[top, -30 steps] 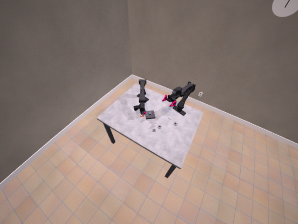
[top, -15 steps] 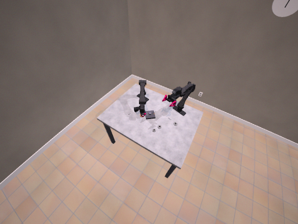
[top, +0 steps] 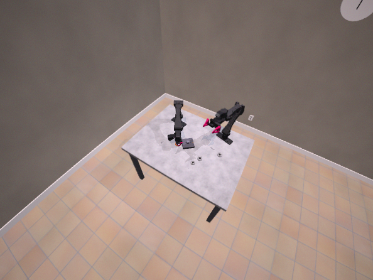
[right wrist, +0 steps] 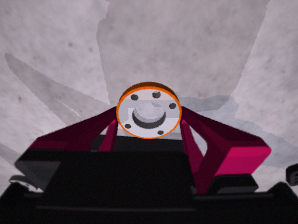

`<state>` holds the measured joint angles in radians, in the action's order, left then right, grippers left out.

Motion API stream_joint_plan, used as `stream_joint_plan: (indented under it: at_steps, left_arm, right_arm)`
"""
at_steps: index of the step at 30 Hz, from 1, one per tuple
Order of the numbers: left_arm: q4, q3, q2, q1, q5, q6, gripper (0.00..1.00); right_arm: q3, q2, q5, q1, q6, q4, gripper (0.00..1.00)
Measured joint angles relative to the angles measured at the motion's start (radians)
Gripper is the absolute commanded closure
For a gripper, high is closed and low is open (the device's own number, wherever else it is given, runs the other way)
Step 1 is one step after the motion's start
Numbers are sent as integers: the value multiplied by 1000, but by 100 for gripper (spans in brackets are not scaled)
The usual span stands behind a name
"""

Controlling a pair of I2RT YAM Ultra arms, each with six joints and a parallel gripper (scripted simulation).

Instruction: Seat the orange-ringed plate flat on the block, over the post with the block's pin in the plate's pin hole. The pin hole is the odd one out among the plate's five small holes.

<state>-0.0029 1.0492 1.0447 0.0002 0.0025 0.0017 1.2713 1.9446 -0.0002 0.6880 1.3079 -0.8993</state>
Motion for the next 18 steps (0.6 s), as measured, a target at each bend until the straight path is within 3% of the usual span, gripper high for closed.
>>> stream_joint_plan:
  at_steps: [18]
  left_arm:
    - [0, 0, 0, 0, 0, 0, 0]
  right_arm:
    - [8, -6, 0, 0, 0, -19, 100]
